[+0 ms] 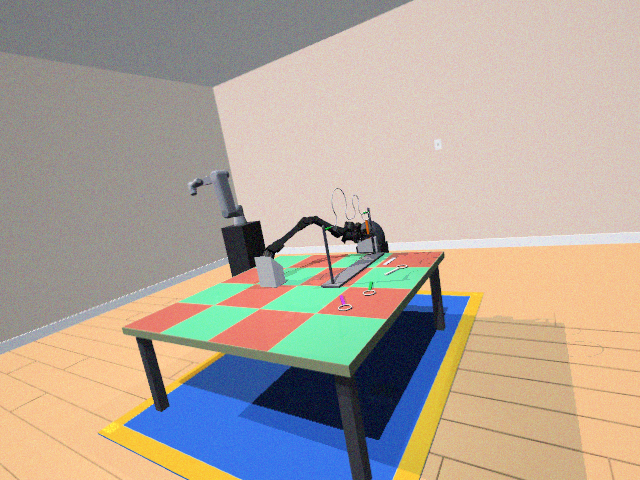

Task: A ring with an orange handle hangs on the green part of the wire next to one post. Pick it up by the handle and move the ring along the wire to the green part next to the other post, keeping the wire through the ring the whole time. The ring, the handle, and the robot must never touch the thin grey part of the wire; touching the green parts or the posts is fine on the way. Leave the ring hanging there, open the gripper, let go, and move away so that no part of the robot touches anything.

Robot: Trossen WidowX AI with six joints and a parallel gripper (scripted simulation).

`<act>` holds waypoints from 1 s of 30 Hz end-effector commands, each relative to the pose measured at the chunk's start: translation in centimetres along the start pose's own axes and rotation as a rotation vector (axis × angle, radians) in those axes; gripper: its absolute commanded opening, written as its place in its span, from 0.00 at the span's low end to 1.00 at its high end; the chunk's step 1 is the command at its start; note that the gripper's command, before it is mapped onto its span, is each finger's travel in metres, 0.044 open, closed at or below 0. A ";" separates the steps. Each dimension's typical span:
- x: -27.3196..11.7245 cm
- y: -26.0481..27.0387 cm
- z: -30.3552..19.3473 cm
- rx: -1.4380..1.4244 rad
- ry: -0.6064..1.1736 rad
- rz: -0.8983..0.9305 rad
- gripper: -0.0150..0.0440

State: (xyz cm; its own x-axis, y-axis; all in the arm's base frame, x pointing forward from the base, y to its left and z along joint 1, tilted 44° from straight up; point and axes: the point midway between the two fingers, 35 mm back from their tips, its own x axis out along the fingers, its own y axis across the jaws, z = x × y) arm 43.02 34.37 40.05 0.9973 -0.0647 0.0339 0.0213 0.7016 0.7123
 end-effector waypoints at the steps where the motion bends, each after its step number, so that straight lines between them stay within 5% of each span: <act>1: 0.0 0.0 -0.1 0.004 0.005 0.002 0.53; 11: 0.0 0.0 -0.1 0.004 0.005 0.002 0.53; 23: 0.0 0.0 0.0 -0.001 0.000 0.000 0.00; 30: 0.0 0.0 0.0 0.000 0.000 -0.001 0.00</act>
State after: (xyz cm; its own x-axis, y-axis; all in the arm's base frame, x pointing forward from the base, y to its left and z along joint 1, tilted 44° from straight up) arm 43.05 34.36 40.03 0.9973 -0.0656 0.0337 0.0221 0.7016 0.7122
